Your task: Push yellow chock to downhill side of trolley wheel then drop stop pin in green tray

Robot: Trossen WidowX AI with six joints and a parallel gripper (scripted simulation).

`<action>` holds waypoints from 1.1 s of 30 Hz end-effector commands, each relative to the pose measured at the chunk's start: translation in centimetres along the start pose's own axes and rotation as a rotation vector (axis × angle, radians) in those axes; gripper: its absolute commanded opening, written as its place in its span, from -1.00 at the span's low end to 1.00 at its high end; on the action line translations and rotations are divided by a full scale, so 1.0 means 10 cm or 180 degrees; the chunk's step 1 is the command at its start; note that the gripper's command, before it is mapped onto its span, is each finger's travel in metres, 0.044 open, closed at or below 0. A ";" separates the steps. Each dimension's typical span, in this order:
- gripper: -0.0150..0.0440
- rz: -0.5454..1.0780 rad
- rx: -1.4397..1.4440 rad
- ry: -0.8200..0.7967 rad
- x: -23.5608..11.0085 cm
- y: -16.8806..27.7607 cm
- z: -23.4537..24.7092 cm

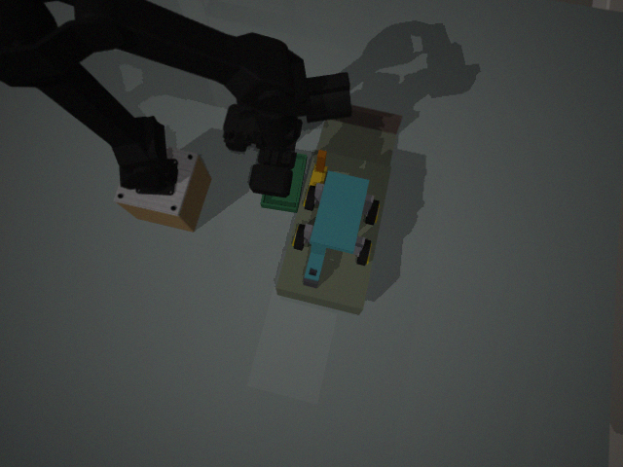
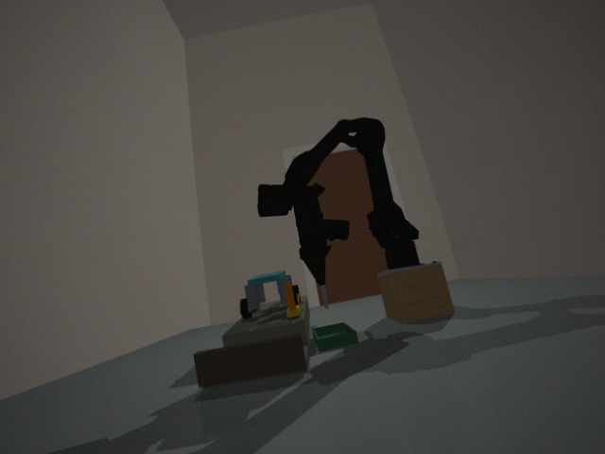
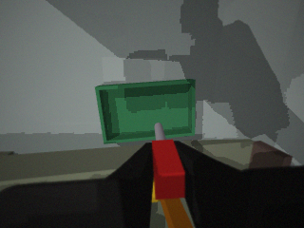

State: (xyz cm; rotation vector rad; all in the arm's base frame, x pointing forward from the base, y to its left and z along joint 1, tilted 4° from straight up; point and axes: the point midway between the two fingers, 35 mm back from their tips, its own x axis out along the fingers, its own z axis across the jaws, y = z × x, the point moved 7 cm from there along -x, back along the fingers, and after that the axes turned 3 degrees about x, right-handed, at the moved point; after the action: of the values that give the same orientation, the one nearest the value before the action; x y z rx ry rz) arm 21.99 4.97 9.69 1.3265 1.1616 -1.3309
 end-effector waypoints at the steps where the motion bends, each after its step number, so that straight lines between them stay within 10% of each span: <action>1: -0.49 -0.0030 -0.0013 0.0251 0.12 -0.01 0.04; 21: -0.49 -0.0032 -0.0014 0.0362 0.59 -0.03 -0.15; 28: 0.13 -0.0032 -0.0014 0.0361 0.59 -0.02 -0.12; 33: 0.15 -0.0031 -0.0014 0.0360 0.59 -0.01 -0.09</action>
State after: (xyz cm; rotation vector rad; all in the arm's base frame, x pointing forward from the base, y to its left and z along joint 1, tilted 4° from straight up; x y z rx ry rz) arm 21.95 6.12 3.93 1.4145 1.2397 -1.2740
